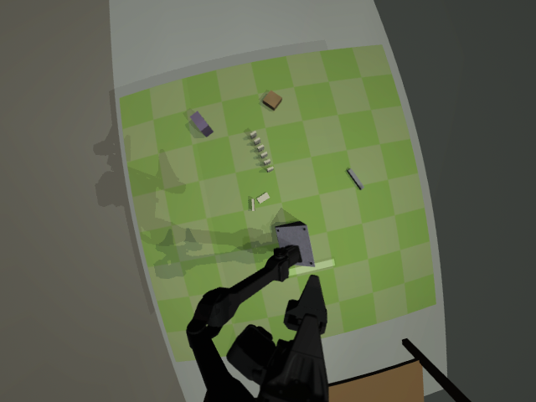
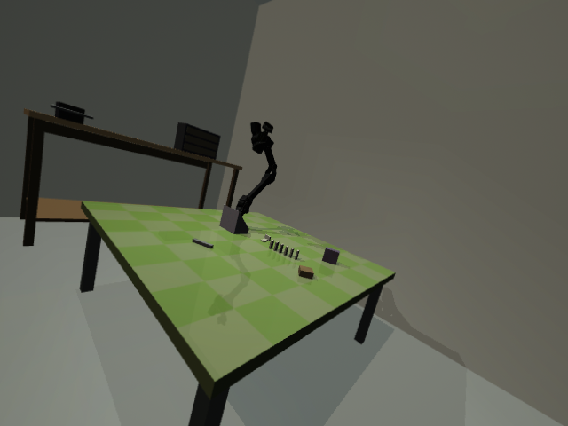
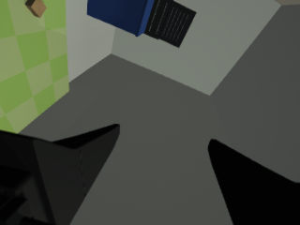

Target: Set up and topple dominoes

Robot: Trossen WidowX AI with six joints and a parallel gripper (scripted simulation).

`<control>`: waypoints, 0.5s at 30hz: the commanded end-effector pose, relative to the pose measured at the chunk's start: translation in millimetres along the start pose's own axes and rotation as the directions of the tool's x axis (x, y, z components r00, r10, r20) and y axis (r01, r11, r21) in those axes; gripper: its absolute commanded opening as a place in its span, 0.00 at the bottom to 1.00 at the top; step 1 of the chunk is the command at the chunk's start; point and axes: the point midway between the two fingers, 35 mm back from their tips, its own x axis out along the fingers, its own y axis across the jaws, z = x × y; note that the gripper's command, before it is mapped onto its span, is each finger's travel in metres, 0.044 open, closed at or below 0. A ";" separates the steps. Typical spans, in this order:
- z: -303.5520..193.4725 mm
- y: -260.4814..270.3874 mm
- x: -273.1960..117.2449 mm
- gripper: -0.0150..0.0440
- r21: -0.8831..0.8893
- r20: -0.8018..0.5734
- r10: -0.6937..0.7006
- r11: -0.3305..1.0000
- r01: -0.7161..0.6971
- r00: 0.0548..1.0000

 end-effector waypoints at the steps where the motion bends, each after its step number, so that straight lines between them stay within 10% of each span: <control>1: 0.1 0.9 1.2 0.98 0.008 0.001 0.003 1.000 -0.003 1.000; 7: 8.6 45.3 54.4 1.00 0.345 0.055 0.163 0.923 -0.173 0.985; 15: 47.1 139.9 135.6 1.00 0.826 0.227 0.442 0.385 -0.412 0.868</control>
